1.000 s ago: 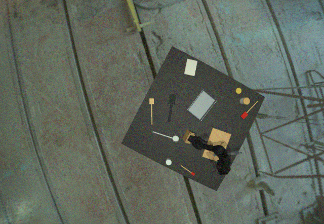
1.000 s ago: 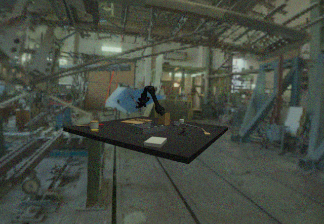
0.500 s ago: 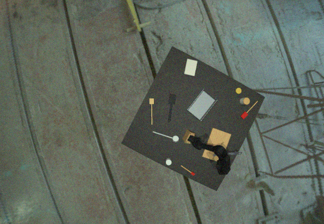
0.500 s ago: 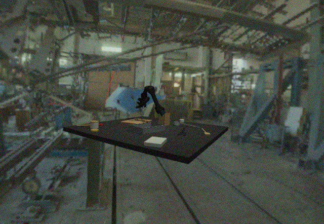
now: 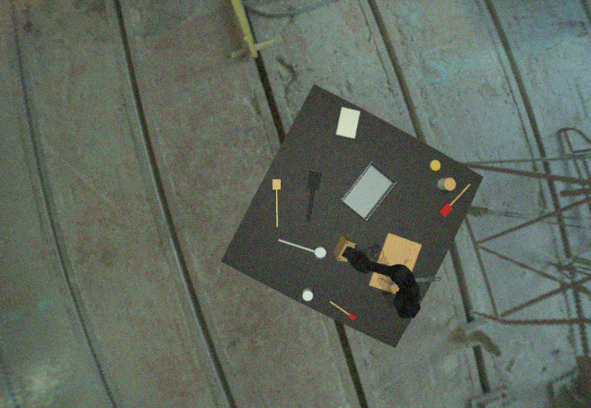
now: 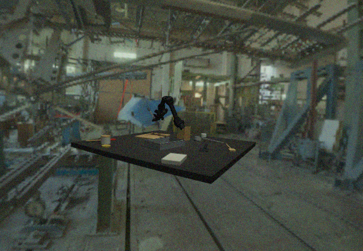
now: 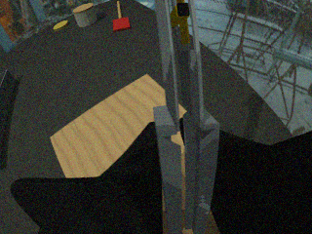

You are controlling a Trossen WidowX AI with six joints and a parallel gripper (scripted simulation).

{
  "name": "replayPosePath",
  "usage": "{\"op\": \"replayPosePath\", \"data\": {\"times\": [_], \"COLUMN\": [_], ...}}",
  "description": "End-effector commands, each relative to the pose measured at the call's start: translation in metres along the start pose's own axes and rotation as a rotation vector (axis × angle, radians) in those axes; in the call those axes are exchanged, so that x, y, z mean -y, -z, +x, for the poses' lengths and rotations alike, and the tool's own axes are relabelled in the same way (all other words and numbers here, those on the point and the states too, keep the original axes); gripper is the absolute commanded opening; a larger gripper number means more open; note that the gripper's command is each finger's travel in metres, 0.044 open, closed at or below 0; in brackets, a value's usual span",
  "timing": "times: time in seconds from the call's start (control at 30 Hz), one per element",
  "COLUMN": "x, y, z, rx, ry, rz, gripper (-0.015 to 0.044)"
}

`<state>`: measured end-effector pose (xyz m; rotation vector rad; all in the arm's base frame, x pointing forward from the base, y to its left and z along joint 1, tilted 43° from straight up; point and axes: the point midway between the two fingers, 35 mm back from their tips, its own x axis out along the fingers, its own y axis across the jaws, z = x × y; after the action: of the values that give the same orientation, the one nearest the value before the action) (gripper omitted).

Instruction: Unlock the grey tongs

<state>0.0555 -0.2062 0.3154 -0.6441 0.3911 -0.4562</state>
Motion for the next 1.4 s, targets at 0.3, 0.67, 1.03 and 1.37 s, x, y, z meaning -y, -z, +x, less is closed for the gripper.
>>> {"op": "replayPosePath", "data": {"times": [0.3,0.67,1.03,1.37], "x": [-0.016,-0.032,-0.037,-0.031], "y": [0.003,0.007,0.009,0.007], "z": [0.013,0.023,0.026,0.025], "rx": [-0.107,-0.308,-0.52,-0.7], "ry": [-0.147,-0.295,-0.344,-0.301], "rz": [0.046,0.076,0.074,0.054], "gripper": [-0.015,-0.015,-0.015,-0.015]}}
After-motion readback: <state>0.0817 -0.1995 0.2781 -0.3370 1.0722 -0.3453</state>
